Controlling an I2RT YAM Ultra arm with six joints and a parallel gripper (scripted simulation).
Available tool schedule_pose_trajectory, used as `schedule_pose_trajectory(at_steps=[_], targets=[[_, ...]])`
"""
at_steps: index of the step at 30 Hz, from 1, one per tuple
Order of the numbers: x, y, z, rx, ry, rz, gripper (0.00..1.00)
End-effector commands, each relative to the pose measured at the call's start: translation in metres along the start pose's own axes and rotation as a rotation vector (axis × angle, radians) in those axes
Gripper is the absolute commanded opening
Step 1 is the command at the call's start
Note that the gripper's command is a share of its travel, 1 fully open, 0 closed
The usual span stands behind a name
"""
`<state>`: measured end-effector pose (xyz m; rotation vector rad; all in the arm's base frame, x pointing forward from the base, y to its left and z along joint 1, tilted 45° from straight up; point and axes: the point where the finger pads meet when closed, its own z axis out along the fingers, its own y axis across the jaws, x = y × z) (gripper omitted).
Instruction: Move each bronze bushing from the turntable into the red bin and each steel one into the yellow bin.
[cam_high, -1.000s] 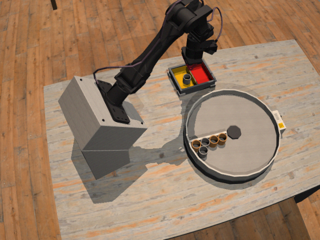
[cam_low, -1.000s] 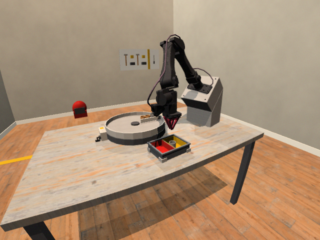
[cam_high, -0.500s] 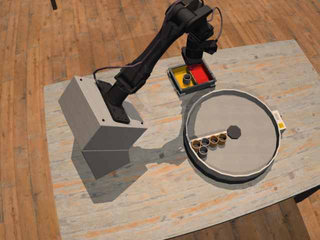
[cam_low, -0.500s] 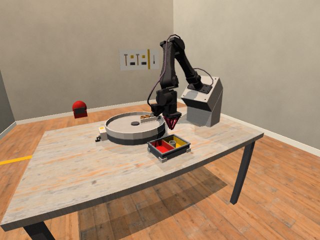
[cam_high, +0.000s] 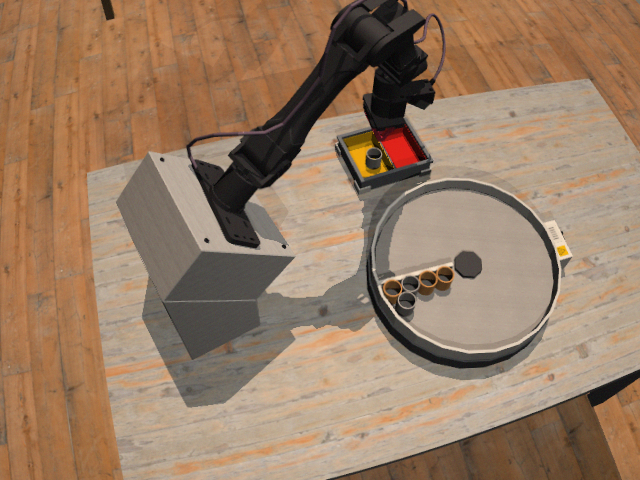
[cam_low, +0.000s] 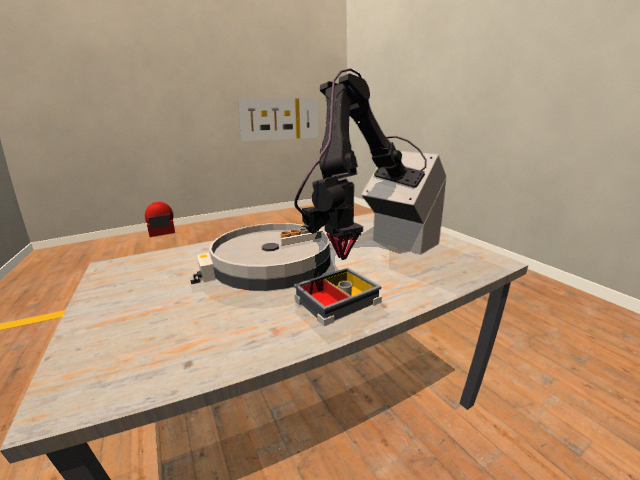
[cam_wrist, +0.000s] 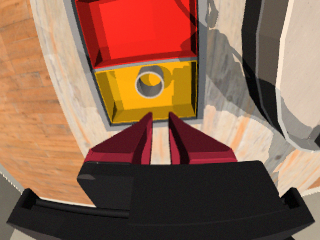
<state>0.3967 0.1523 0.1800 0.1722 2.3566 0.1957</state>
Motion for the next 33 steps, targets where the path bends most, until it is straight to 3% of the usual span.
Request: schedule_pose_trajectory(at_steps=[1, 33], targets=[[-0.0068, 0.0058, -0.0116, -0.014, -0.032, 0.001, 0.15], [-0.0037, 0.0039, -0.0100, -0.011, -0.026, -0.003, 0.14]])
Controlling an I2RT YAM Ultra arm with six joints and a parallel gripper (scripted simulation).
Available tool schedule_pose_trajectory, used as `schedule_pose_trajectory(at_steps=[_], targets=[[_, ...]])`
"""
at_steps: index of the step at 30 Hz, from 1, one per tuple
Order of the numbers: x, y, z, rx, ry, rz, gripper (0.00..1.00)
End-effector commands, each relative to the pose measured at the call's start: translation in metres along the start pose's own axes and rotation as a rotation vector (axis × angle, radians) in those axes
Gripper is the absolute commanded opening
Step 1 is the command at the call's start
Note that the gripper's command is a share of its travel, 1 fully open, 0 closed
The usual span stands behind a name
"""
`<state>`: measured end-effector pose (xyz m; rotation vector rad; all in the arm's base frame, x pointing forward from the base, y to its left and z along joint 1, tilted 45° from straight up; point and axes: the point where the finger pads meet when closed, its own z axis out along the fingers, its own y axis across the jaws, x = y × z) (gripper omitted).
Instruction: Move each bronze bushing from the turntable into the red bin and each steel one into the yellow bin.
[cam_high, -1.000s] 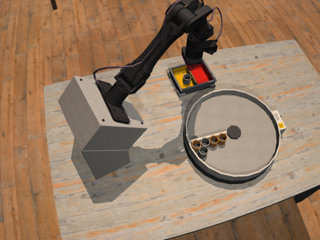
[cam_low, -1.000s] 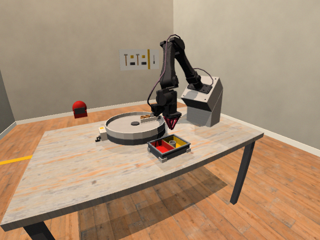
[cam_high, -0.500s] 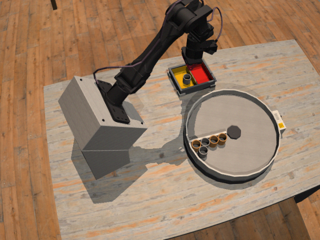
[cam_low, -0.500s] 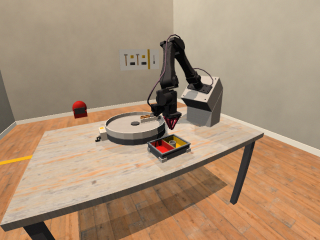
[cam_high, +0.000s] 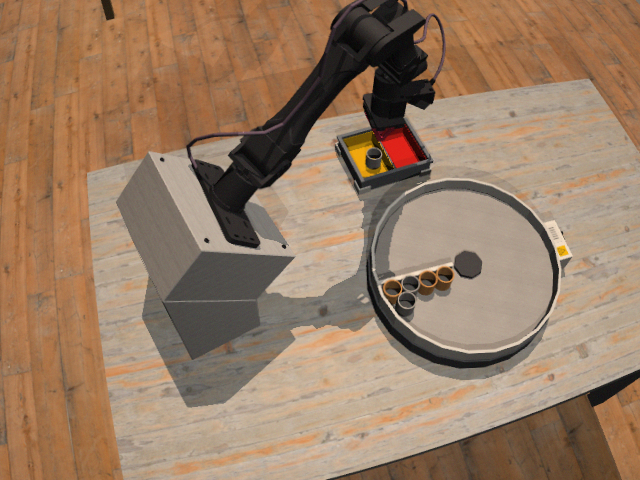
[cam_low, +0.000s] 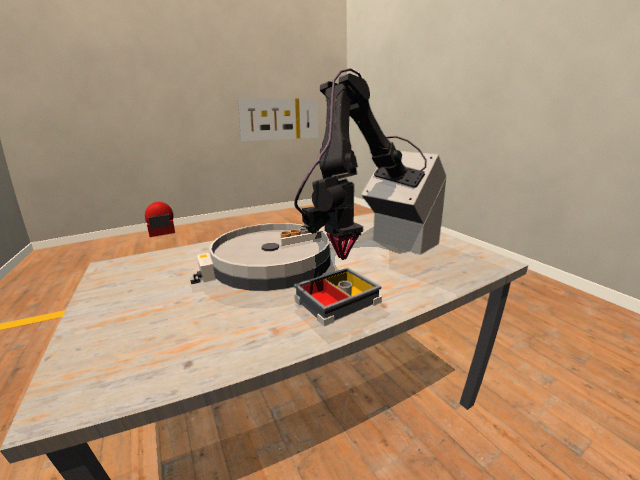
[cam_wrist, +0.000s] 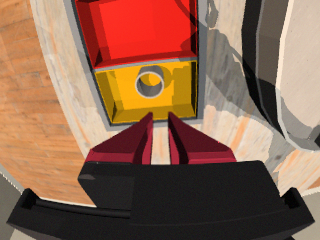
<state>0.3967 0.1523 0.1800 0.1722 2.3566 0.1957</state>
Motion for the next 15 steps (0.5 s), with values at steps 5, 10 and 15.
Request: schedule_pose_trajectory(at_steps=[5, 10, 15], targets=[[-0.003, -0.009, -0.006, -0.011, -0.020, 0.002, 0.14], [-0.001, -0.047, -0.007, -0.009, -0.022, 0.001, 0.14], [0.001, -0.111, -0.006, -0.006, -0.023, -0.002, 0.14]])
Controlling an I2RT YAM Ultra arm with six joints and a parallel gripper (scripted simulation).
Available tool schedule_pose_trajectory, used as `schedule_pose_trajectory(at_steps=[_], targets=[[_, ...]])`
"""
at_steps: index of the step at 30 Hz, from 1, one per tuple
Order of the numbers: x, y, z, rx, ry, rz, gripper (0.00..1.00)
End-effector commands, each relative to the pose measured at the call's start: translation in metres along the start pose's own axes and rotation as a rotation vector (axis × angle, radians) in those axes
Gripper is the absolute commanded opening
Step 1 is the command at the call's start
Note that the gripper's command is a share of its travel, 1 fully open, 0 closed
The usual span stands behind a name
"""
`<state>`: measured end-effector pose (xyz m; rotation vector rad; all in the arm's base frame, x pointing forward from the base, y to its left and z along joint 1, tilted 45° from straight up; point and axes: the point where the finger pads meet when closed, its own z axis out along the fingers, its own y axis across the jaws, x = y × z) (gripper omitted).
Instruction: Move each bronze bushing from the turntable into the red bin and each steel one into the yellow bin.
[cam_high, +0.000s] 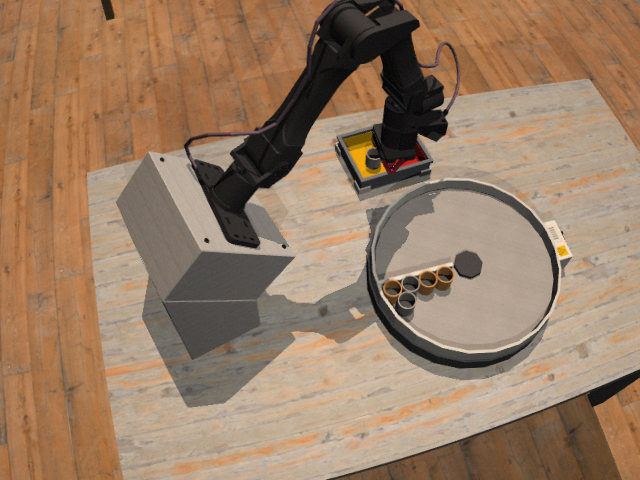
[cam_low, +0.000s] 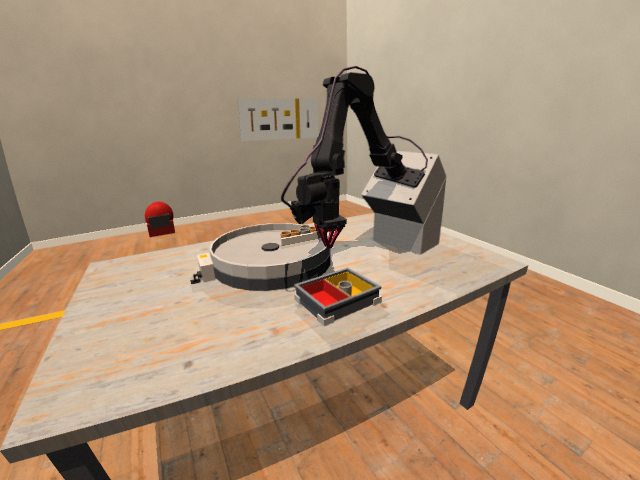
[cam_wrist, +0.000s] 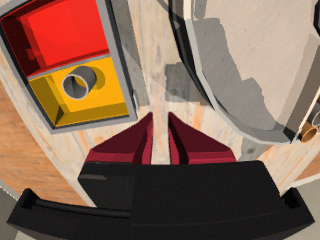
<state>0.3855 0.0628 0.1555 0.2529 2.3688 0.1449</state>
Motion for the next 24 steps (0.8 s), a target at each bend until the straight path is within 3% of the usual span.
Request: schedule_pose_trajectory(at_steps=[1, 3, 5, 6, 7, 8, 14, 18, 20, 24], targets=[[-0.008, -0.032, -0.006, -0.067, -0.030, -0.045, 0.14], [-0.008, -0.062, -0.004, -0.066, -0.031, -0.047, 0.14], [-0.008, -0.062, -0.004, -0.066, -0.031, -0.047, 0.14], [-0.002, -0.079, 0.006, -0.061, 0.000, -0.042, 0.14], [0.000, -0.095, 0.007, -0.062, 0.003, -0.041, 0.14], [-0.020, -0.108, 0.002, -0.063, -0.038, -0.050, 0.14], [-0.014, -0.200, 0.007, -0.062, -0.015, -0.043, 0.14], [-0.015, -0.248, 0.009, -0.061, -0.016, -0.042, 0.14], [-0.015, -0.264, 0.010, -0.061, -0.017, -0.042, 0.14], [-0.014, -0.273, 0.010, -0.061, -0.017, -0.042, 0.14]])
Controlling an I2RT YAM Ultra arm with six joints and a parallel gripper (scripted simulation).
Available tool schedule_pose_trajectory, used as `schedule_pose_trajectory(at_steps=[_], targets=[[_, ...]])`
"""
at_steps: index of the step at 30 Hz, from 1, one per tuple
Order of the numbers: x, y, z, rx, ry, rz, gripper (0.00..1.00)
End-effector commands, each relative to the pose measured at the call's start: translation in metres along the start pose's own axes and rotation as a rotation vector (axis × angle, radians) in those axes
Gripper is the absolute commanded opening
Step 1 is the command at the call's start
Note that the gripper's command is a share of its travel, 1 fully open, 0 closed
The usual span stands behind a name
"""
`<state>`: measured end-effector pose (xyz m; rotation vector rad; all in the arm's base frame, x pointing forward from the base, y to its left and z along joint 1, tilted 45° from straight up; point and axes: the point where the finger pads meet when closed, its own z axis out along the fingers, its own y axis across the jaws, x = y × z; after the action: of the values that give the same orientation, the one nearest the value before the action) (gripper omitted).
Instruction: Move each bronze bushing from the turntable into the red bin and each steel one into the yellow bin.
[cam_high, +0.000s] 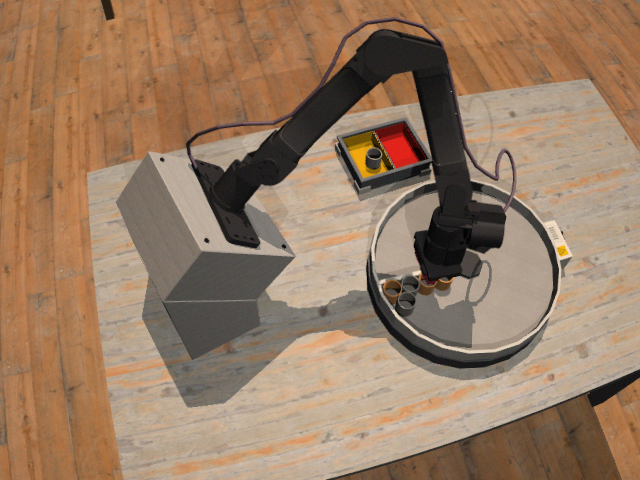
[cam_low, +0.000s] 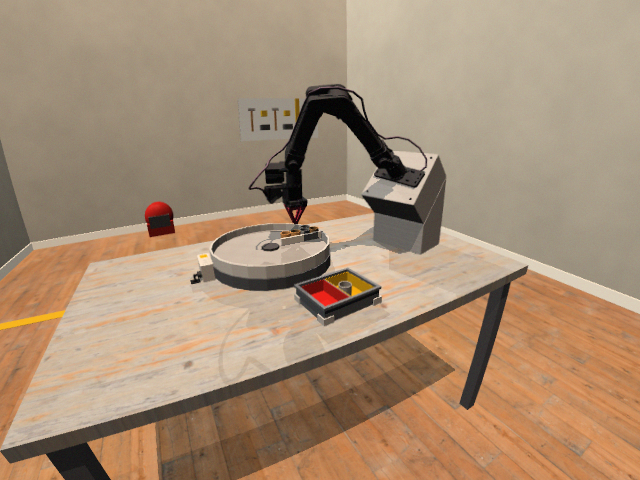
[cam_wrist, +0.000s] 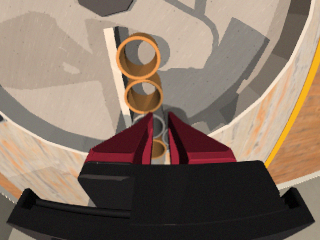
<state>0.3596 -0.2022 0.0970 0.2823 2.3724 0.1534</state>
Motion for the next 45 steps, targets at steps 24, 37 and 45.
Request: schedule_pose_trajectory(at_steps=[24, 37, 45], targets=[[-0.0213, -0.0040, -0.0138, -0.050, -0.055, -0.083, 0.14], [-0.0213, -0.0040, -0.0138, -0.050, -0.055, -0.083, 0.14], [-0.0138, -0.0095, -0.0056, -0.062, -0.027, -0.068, 0.14]])
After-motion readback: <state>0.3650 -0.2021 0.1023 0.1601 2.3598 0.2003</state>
